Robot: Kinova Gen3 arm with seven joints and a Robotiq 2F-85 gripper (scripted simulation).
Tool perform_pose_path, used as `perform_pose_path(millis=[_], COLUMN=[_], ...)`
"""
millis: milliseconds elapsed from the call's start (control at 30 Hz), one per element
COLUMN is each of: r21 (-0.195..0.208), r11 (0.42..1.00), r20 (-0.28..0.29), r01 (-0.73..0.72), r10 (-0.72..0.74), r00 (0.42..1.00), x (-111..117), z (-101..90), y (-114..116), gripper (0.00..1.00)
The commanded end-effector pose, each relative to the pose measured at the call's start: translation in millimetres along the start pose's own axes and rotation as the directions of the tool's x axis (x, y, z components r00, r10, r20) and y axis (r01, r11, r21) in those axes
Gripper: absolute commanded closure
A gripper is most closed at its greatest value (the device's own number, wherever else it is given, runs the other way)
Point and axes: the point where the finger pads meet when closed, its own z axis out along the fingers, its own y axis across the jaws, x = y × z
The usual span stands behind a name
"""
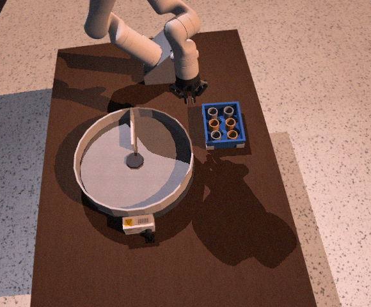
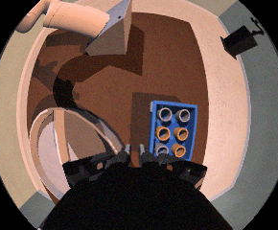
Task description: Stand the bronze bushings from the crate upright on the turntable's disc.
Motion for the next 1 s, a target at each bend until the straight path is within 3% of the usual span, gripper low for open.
perform_pose_path(millis=[0, 167, 333, 967], r21=[0.043, 0.043, 0.043, 0.043], r11=[0.999, 0.999, 0.999, 0.999], r20=[-0.001, -0.001, -0.001, -0.002], r01=[0.017, 0.017, 0.017, 0.017], r10=[-0.017, -0.017, -0.017, -0.017], r00=[1.0, 1.0, 1.0, 1.0], x=[-3, -1, 0, 0], z=[25.7, 45.2, 51.0, 52.2], y=[32, 85, 100, 103], gripper=[0.88, 0.88, 0.88, 0.88])
